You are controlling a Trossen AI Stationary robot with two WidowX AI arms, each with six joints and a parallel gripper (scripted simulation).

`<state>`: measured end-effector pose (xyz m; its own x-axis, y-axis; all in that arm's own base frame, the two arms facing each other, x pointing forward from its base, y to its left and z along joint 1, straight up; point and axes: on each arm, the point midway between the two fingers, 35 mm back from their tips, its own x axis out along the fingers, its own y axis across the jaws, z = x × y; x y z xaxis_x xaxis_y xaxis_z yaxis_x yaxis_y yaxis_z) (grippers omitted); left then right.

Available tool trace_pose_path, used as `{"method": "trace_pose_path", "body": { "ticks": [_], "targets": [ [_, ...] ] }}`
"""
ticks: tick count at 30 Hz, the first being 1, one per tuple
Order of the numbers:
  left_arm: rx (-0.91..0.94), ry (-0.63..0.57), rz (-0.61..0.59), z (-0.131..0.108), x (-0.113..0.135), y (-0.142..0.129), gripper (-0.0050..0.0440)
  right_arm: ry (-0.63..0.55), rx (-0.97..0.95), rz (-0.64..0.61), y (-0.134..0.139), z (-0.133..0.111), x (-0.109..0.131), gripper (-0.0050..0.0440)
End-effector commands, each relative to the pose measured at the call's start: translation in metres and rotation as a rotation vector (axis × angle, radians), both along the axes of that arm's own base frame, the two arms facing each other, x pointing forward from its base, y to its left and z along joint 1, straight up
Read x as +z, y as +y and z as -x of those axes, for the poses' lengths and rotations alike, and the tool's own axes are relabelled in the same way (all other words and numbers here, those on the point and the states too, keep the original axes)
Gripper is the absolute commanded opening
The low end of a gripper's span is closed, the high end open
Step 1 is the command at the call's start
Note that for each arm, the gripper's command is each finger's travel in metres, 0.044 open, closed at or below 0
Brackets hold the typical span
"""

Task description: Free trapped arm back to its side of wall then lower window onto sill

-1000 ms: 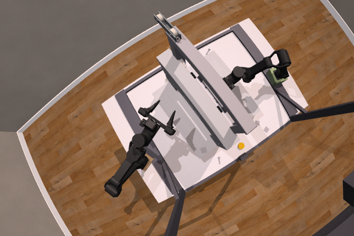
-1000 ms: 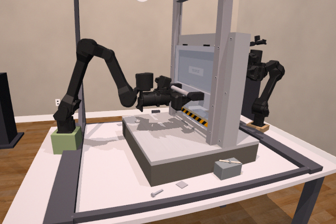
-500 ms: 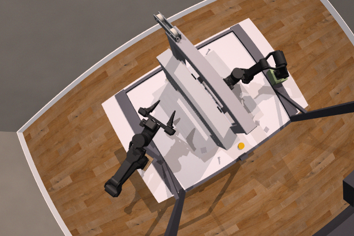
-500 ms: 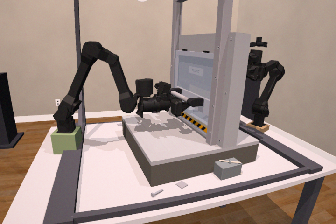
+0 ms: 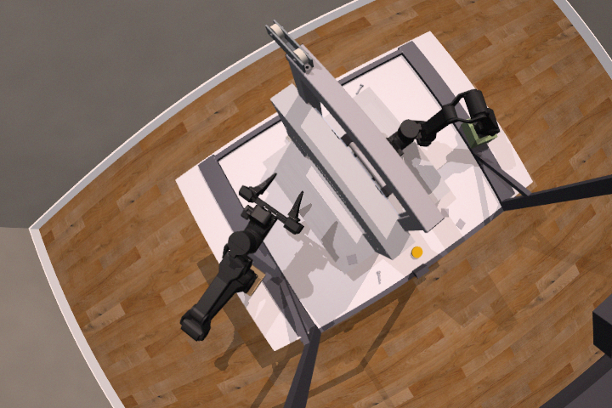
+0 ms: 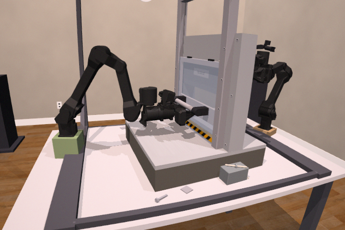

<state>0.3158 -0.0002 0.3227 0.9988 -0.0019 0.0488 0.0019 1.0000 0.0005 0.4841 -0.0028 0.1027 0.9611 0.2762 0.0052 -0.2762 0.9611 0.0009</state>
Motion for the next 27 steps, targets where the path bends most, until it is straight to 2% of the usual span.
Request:
{"method": "trace_pose_path", "body": {
  "ticks": [1,5,6,22,27],
  "targets": [
    [-0.003,-0.021,0.002,0.001,0.009,-0.001,0.04,-0.146,0.014,0.008,0.003,-0.006,0.047,0.04],
    [-0.003,-0.021,0.002,0.001,0.009,-0.001,0.04,-0.151,0.014,0.01,0.003,-0.005,0.05,0.04],
    [-0.003,-0.021,0.002,0.001,0.009,-0.001,0.04,-0.129,0.014,0.007,0.003,-0.007,0.034,0.04],
    [-0.003,-0.021,0.002,0.001,0.009,-0.001,0.04,-0.095,0.013,0.018,0.003,-0.005,0.006,0.04],
    [-0.003,-0.021,0.002,0.001,0.009,-0.001,0.04,-0.06,0.005,0.015,0.002,0.0,-0.012,0.04]
  ]
}}
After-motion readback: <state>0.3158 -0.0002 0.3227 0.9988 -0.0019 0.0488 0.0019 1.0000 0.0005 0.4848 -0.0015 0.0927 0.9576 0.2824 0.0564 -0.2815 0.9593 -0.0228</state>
